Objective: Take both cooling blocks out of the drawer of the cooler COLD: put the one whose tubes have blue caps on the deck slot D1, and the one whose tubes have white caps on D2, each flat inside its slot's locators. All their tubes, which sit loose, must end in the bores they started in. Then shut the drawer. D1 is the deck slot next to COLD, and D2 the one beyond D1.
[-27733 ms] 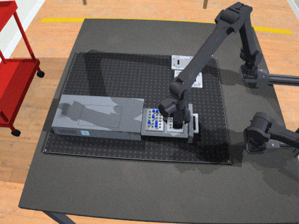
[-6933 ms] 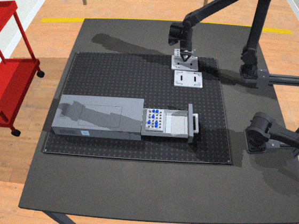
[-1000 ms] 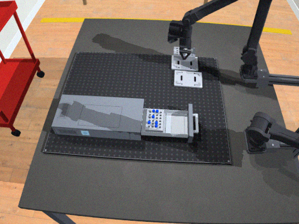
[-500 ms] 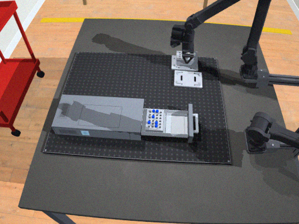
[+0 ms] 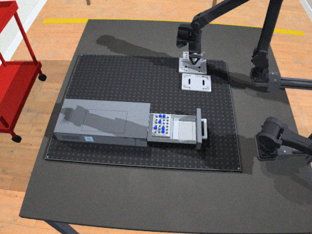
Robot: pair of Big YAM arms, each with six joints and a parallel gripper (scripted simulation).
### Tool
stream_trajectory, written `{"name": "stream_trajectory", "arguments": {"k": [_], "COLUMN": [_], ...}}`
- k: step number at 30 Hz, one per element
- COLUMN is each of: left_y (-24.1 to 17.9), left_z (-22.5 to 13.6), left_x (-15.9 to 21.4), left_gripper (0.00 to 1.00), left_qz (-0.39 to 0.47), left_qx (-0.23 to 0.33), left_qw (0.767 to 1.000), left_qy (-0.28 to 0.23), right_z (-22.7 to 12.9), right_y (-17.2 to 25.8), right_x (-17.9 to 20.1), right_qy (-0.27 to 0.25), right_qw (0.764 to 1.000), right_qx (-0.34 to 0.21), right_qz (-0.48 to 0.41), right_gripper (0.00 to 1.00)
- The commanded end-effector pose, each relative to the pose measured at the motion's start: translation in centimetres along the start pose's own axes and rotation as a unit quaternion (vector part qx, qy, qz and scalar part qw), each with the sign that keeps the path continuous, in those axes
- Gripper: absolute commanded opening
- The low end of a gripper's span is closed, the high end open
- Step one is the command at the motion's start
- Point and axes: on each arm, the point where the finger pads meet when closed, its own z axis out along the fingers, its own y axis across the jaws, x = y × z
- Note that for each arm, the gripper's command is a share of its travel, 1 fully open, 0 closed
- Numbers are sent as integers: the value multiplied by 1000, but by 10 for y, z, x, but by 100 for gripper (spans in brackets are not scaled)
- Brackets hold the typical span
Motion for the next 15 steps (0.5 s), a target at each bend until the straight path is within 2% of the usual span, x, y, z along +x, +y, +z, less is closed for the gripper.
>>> {"name": "stream_trajectory", "arguments": {"k": [1, 15], "left_y": [-2, -2], "left_z": [8, 8], "left_x": [23, 23], "left_gripper": [0, 0], "left_qz": [4, 4], "left_qx": [0, 0], "left_qw": [1000, 1000], "left_qy": [17, 17], "right_z": [-37, -38], "right_y": [-15, -15], "right_x": [-41, -42], "right_qy": [-49, -50], "right_qw": [999, 999], "right_qx": [11, 11], "right_qz": [0, 0], "right_gripper": [0, 0]}}
